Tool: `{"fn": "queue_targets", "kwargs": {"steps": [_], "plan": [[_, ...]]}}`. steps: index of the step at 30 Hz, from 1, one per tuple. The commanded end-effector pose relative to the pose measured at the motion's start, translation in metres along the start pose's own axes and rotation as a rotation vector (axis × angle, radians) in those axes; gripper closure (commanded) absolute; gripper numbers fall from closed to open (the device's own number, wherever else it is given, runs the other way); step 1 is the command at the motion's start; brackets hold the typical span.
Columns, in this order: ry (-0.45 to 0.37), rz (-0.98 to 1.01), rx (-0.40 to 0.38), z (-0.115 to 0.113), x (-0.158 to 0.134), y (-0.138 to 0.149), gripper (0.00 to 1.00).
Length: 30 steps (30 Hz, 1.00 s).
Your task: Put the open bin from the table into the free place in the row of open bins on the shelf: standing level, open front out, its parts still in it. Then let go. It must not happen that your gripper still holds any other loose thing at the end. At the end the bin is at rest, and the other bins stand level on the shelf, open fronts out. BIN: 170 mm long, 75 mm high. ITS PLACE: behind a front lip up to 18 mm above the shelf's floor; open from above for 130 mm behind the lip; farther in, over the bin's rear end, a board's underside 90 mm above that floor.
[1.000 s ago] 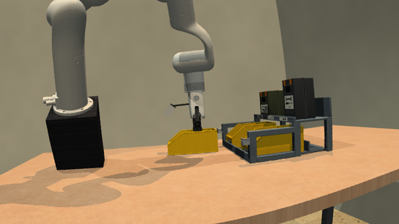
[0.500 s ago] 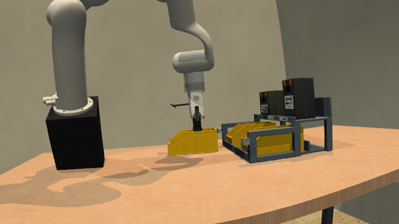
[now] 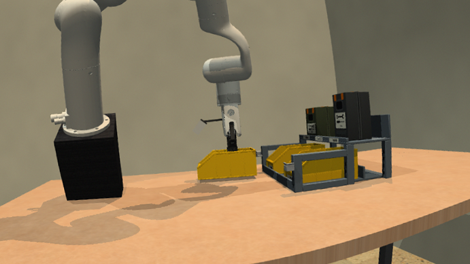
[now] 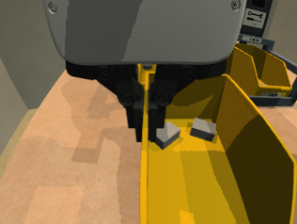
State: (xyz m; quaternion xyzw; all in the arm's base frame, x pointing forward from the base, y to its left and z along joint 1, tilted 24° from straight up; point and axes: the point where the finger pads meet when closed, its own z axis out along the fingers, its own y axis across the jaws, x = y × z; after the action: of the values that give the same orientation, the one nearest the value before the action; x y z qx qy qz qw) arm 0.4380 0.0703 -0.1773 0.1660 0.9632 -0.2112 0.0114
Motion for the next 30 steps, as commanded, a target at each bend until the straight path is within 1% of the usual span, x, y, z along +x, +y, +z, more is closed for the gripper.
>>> {"fn": "queue_targets", "kwargs": {"steps": [1, 5, 10, 22, 27, 30], "plan": [[-0.003, 0.0, -0.002, -0.002, -0.001, 0.001, 1.0], [-0.003, 0.0, -0.002, -0.002, -0.001, 0.001, 1.0], [-0.003, 0.0, -0.003, -0.012, -0.001, 0.001, 1.0], [-0.003, 0.0, -0.003, -0.012, -0.001, 0.001, 1.0], [-0.003, 0.001, -0.003, -0.021, -0.001, 0.001, 1.0], [-0.003, 0.001, -0.003, -0.021, -0.001, 0.001, 1.0]]}}
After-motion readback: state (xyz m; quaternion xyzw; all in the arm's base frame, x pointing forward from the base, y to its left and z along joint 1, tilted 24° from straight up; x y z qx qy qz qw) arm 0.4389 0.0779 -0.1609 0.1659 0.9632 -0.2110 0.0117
